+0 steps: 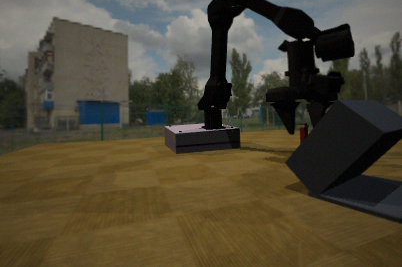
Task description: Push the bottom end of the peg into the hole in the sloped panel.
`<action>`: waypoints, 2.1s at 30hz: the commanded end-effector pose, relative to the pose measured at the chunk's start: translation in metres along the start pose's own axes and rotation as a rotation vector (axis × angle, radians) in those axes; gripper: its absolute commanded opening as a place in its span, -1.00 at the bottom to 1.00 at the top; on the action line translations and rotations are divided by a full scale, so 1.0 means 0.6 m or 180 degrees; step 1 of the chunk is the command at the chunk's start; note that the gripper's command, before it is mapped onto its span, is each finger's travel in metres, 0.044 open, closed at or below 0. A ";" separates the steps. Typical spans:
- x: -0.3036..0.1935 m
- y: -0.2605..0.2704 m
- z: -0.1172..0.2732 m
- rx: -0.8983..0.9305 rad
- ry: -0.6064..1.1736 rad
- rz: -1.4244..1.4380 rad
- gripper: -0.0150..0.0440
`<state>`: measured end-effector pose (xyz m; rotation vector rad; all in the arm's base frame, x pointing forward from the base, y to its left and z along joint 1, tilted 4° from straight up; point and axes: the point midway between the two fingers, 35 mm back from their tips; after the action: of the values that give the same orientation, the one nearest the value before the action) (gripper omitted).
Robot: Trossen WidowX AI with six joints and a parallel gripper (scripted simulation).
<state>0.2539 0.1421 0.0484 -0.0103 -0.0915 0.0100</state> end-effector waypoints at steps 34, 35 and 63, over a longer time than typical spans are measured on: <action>-0.003 -0.001 -0.027 -0.0003 0.0004 -0.0006 -0.49; -0.002 -0.001 -0.025 -0.0002 0.0005 -0.0005 -0.49; 0.012 -0.006 0.102 0.0093 -0.0049 -0.0006 -0.49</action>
<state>0.2542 0.1406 0.1097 0.0036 -0.0978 0.0089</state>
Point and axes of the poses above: the point midway between the two fingers, 35 mm back from their tips, its own z axis back along the fingers, its own y axis across the jaws, x = y × z, and after that the axes turned 13 degrees about -z, right-handed
